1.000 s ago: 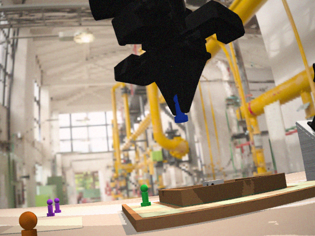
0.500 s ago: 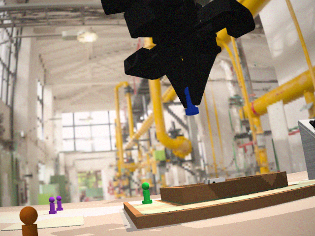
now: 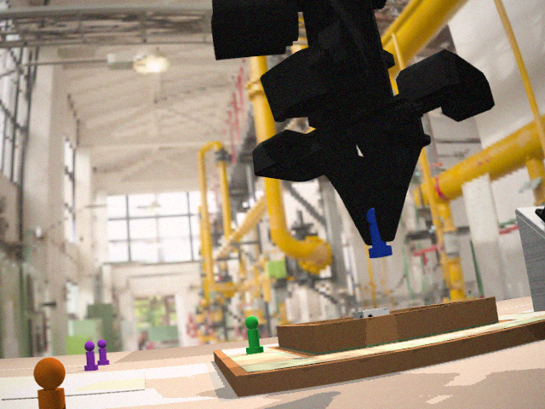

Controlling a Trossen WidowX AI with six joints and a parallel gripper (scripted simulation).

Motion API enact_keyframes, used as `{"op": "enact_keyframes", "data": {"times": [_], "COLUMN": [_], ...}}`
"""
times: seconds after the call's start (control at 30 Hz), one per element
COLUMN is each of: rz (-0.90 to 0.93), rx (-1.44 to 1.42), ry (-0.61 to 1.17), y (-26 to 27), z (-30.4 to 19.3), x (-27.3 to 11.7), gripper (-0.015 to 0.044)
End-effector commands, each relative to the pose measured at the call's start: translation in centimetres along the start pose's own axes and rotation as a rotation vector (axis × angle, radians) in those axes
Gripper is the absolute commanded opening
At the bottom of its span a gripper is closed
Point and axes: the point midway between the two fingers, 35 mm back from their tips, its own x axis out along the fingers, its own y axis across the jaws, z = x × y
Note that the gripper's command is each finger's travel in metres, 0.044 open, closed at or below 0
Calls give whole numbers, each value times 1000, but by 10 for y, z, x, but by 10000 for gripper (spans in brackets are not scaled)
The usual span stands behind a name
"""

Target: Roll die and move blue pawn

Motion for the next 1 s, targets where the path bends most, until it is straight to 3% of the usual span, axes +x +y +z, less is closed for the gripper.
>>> {"op": "enact_keyframes", "data": {"times": [0.0, 0.4, 0.97], "rz": [8, 9, 10], "rx": [4, 3, 3], "ry": [-3, -4, -4], "y": [6, 7, 8], "z": [-7, -8, -8], "x": [11, 47, 65], "gripper": [0, 0, 0]}}
